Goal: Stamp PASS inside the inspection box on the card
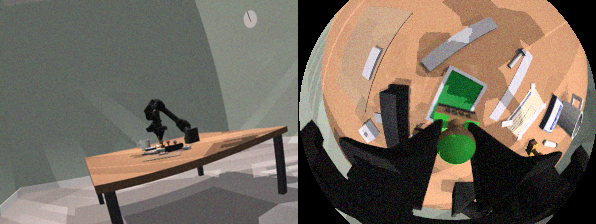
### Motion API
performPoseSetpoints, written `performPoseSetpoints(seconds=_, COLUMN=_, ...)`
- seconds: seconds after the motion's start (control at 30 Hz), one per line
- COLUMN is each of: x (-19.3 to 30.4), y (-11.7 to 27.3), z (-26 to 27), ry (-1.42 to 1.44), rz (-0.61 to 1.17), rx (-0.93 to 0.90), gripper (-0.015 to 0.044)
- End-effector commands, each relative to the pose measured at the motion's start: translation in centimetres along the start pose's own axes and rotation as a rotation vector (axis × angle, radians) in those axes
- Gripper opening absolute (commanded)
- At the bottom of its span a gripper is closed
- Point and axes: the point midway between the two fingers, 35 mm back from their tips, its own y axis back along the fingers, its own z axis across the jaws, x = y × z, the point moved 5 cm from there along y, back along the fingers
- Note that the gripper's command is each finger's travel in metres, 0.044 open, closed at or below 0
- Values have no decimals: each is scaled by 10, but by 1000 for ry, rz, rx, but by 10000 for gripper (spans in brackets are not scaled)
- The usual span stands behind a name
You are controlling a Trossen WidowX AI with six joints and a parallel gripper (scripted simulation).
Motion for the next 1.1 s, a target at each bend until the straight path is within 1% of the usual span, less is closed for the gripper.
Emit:
performPoseSetpoints(seconds=0.0, x=0, y=-4, z=0, ry=3, rz=-1, rx=2, gripper=0)
performPoseSetpoints(seconds=1.07, x=0, y=-25, z=-1, ry=3, rz=-3, rx=4, gripper=0)
